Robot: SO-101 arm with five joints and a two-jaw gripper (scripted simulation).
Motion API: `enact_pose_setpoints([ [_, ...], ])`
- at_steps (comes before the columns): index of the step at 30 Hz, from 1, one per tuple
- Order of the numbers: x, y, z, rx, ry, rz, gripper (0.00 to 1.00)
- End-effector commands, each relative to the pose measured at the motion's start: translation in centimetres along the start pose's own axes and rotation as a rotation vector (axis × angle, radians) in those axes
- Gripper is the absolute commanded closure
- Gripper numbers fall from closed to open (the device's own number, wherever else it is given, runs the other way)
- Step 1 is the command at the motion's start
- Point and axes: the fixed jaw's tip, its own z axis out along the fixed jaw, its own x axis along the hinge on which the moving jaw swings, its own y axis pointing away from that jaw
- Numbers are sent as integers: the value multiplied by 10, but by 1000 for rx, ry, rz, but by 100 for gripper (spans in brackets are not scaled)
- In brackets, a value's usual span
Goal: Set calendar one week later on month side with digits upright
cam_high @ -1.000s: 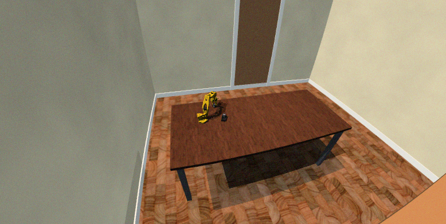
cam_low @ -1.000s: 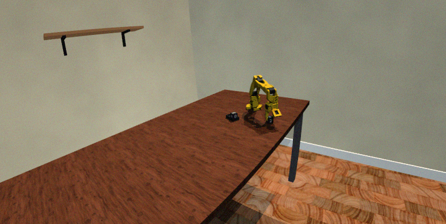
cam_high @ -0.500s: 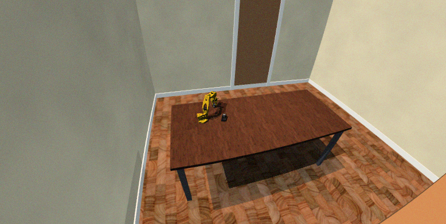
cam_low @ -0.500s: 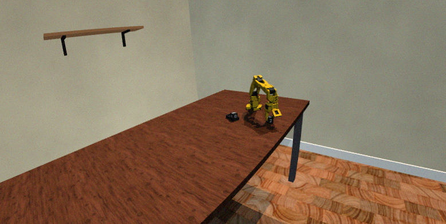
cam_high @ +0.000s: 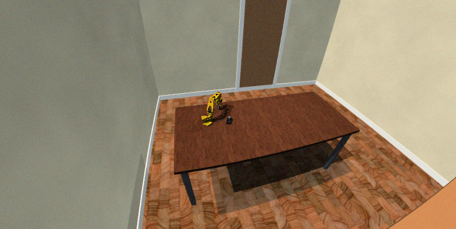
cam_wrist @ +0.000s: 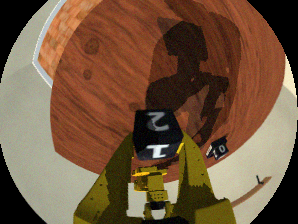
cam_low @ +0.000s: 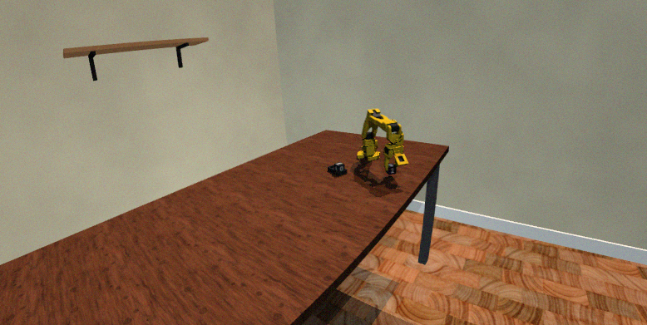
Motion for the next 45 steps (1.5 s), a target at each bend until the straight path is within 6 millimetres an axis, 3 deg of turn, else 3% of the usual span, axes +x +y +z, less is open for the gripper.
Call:
enact_pose_setpoints([
  [1, -7, 2, -27, -9, -77, 4, 100],
  [8, -5, 3, -39, -10, -86, 4, 100],
  [19, -6, 2, -40, -11, -92, 9, 100],
  [31, -5, -24, -40, -9, -80, 120, 100],
  [39, 4, -75, -39, -7, -78, 348, 100],
  [45, 25, -127, -37, -6, -75, 594, 100],
])
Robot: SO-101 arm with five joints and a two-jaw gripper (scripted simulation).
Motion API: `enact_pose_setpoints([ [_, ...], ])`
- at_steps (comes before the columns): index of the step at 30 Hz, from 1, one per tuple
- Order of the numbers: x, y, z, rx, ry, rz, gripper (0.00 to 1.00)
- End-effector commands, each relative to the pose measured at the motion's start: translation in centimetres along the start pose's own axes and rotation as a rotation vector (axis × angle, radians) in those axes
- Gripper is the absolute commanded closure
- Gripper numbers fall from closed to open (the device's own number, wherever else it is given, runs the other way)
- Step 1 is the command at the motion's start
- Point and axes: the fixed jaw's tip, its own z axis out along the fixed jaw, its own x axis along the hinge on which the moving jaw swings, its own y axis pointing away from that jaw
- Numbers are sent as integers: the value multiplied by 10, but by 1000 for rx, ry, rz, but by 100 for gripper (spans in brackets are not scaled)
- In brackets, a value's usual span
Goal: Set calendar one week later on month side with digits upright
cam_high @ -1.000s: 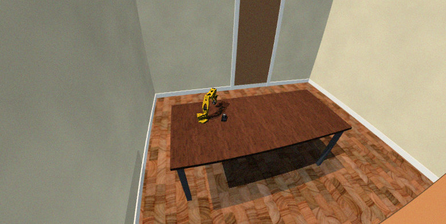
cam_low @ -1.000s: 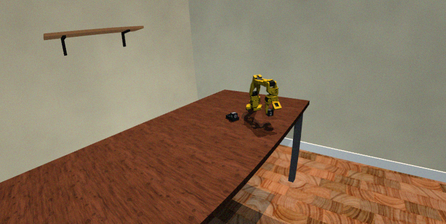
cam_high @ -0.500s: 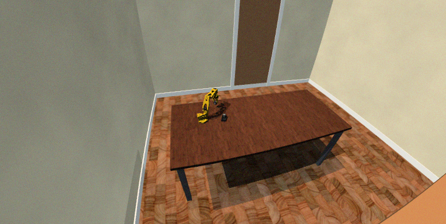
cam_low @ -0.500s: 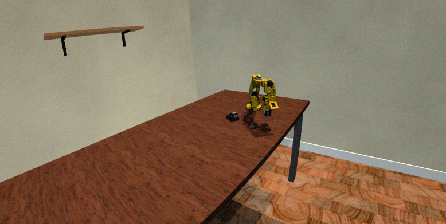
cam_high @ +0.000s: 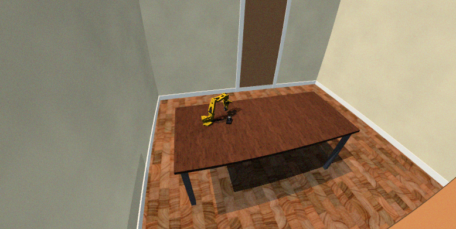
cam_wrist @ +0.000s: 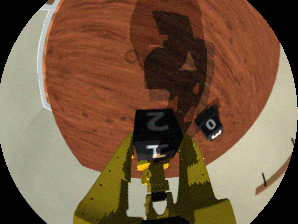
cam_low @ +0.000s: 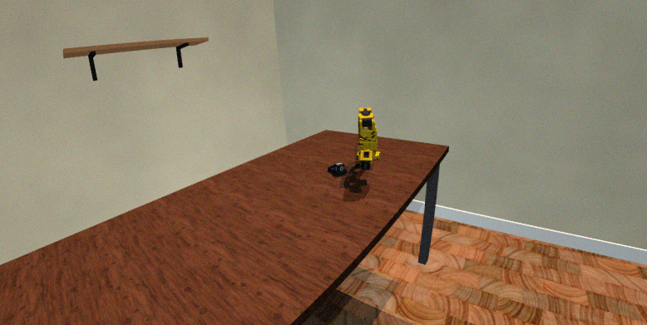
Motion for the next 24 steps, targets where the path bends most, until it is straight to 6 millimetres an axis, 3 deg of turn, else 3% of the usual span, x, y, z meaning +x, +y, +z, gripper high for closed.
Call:
enact_pose_setpoints([
  [1, -8, -40, -13, -10, -77, 183, 100],
  [3, -8, -40, -13, -10, -77, 183, 100],
  [10, 12, -112, -10, -8, -73, 524, 100],
  [17, 54, -171, -6, -8, -68, 868, 100],
  [20, 61, -178, -6, -7, -67, 914, 100],
  [24, 90, -200, -3, -7, -64, 1089, 100],
])
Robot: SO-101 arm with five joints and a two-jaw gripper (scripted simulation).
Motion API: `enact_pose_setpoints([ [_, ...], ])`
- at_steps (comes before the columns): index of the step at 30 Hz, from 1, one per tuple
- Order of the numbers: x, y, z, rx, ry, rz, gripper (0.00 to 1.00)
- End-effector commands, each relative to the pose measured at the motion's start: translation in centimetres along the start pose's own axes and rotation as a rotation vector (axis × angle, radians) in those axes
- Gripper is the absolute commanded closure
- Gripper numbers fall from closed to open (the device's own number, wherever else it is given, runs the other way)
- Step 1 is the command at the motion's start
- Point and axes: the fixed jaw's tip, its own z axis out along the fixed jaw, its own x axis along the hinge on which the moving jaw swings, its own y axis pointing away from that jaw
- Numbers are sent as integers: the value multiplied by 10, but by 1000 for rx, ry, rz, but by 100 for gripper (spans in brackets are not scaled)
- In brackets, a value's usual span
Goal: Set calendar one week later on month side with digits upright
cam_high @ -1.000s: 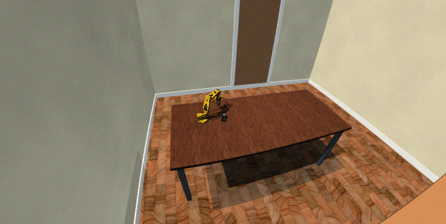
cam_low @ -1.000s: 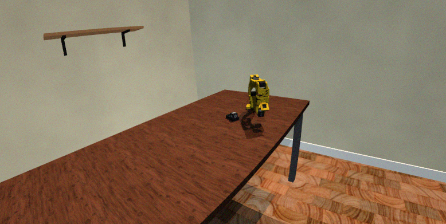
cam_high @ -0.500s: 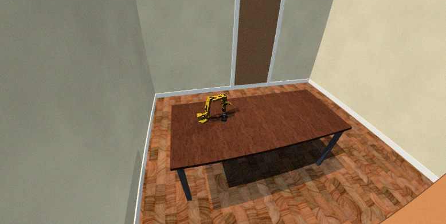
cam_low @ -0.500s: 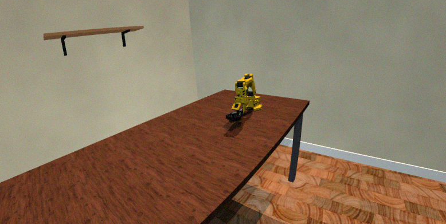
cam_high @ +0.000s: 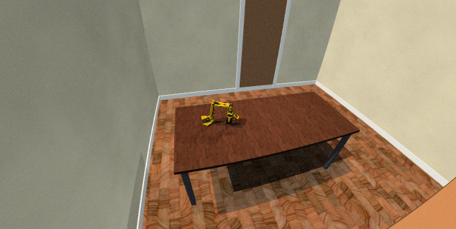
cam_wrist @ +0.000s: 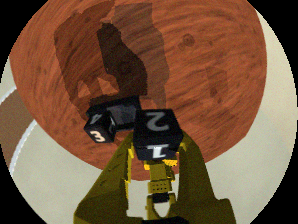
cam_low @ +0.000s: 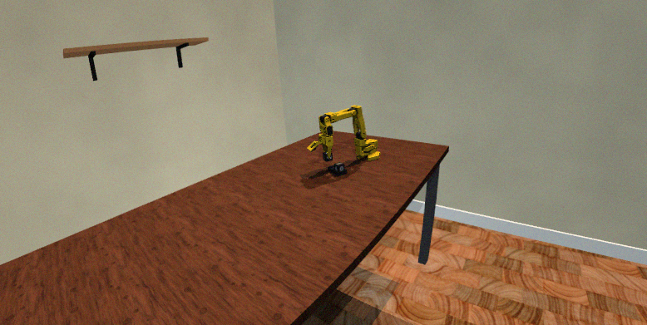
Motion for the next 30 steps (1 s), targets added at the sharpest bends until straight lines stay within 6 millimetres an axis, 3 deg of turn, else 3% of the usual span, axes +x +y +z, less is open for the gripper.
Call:
enact_pose_setpoints([
  [1, -9, -36, -9, -10, -66, 177, 100],
  [11, 6, -95, -6, -9, -62, 481, 100],
  [21, 15, -113, -5, -9, -61, 583, 100],
  [30, 16, -115, -5, -9, -61, 597, 100],
])
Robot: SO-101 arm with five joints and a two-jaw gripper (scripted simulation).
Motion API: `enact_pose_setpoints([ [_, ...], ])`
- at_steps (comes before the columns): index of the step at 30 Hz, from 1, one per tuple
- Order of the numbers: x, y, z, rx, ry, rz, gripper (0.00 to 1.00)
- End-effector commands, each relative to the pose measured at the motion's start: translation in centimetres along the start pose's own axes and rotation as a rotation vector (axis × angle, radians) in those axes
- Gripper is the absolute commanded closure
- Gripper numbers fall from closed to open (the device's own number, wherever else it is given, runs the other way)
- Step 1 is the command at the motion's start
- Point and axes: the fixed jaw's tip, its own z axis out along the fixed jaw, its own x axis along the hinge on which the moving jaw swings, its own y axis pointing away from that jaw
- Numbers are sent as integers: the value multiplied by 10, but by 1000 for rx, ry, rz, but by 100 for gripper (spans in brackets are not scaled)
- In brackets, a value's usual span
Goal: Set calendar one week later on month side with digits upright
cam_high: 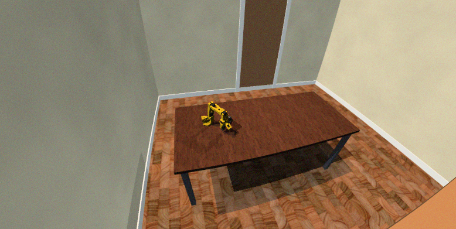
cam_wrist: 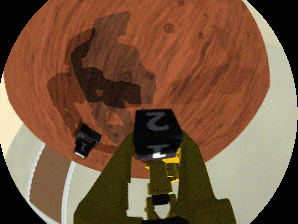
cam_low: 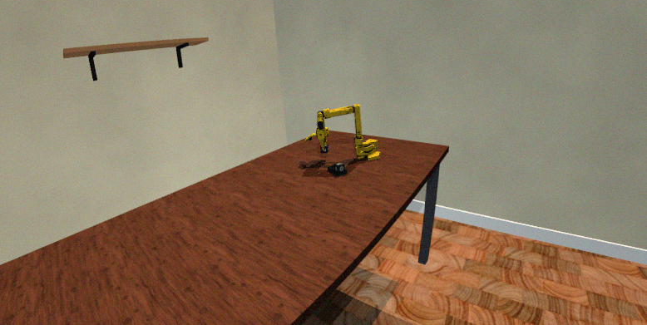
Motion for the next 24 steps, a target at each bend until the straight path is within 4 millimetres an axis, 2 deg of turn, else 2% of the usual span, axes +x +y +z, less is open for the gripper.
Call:
enact_pose_setpoints([
  [1, -5, -1, -8, -10, -57, 18, 100],
  [24, -6, -6, -8, -13, -76, 56, 100],
])
